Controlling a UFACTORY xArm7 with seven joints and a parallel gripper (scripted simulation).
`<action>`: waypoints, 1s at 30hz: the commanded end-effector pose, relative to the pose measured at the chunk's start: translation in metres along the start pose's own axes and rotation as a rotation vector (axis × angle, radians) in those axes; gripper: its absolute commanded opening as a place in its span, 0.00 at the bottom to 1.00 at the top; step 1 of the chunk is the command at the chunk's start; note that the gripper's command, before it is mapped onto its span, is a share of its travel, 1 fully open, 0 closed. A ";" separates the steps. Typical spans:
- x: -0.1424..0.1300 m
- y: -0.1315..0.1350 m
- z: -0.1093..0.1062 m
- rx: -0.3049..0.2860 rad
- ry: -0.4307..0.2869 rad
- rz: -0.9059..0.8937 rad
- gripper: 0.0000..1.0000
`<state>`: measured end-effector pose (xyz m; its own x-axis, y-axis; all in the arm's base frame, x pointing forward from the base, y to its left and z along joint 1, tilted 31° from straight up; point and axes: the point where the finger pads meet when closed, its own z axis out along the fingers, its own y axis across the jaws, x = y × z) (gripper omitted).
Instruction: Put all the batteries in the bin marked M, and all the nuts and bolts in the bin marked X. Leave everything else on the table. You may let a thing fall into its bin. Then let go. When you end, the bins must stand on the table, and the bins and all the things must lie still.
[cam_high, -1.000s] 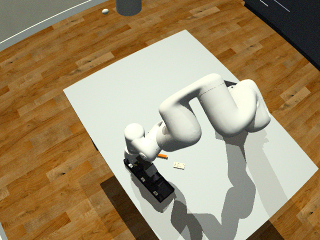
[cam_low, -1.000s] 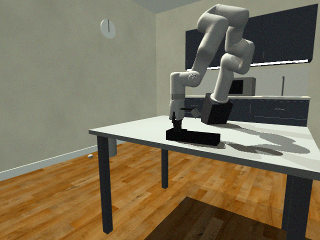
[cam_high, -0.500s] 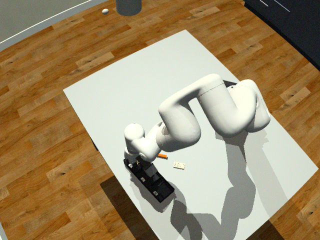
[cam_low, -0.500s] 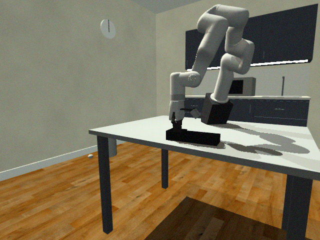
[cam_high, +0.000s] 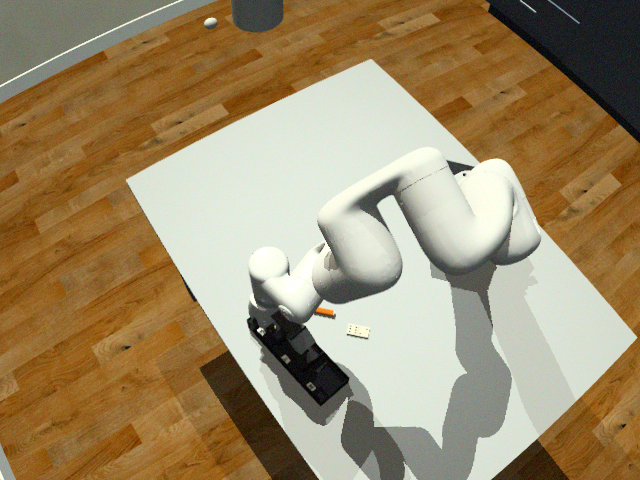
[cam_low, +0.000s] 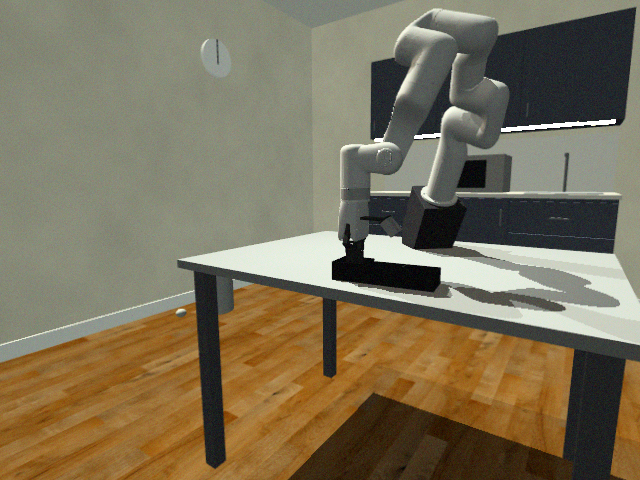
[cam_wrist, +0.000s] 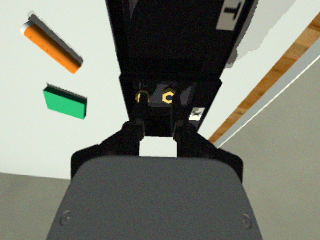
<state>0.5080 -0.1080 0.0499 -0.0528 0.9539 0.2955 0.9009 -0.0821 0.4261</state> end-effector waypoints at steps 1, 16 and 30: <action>-0.001 0.002 -0.003 -0.004 -0.003 0.000 0.30; -0.001 0.001 -0.023 -0.004 -0.003 0.000 0.30; -0.001 0.001 -0.044 -0.004 -0.003 0.000 0.30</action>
<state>0.4918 -0.1205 0.0843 -0.0519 0.9544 0.2940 0.8995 -0.0832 0.4290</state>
